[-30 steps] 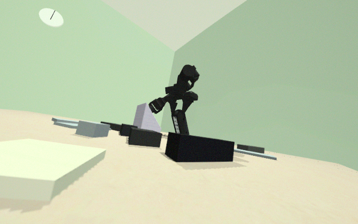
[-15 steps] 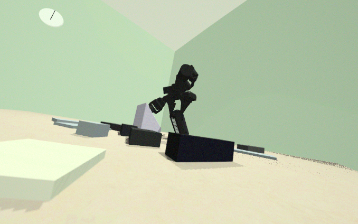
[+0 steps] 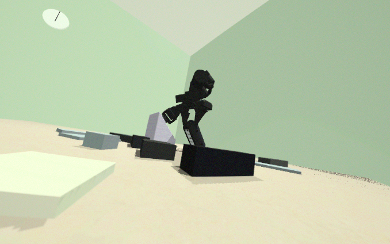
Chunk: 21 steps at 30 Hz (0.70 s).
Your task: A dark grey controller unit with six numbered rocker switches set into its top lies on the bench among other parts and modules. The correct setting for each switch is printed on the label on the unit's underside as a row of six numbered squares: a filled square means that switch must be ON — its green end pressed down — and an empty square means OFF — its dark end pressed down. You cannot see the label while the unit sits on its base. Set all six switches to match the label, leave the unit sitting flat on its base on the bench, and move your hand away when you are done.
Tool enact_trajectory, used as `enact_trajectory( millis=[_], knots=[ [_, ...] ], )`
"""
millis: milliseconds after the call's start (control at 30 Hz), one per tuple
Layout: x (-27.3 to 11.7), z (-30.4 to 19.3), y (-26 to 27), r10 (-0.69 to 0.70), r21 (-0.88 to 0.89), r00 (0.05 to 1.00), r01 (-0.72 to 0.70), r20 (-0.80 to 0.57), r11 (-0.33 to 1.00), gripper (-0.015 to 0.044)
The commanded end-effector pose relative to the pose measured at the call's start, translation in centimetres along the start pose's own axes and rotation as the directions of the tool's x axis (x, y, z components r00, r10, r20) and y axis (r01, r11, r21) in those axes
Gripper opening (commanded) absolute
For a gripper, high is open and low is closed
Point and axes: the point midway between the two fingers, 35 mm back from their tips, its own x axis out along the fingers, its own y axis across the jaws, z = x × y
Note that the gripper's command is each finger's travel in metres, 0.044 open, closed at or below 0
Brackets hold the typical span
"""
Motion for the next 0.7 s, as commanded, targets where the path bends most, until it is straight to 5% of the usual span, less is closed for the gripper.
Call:
enact_trajectory(
  millis=[0,667],
  knots=[
    [0.2,0.4,-0.1,-0.003,-0.005,1.000,0.003,0.006,1.000,0.0336],
    [0.9,1.8,-0.1,-0.003,-0.005,1.000,0.003,0.006,1.000,0.0336]
  ],
)
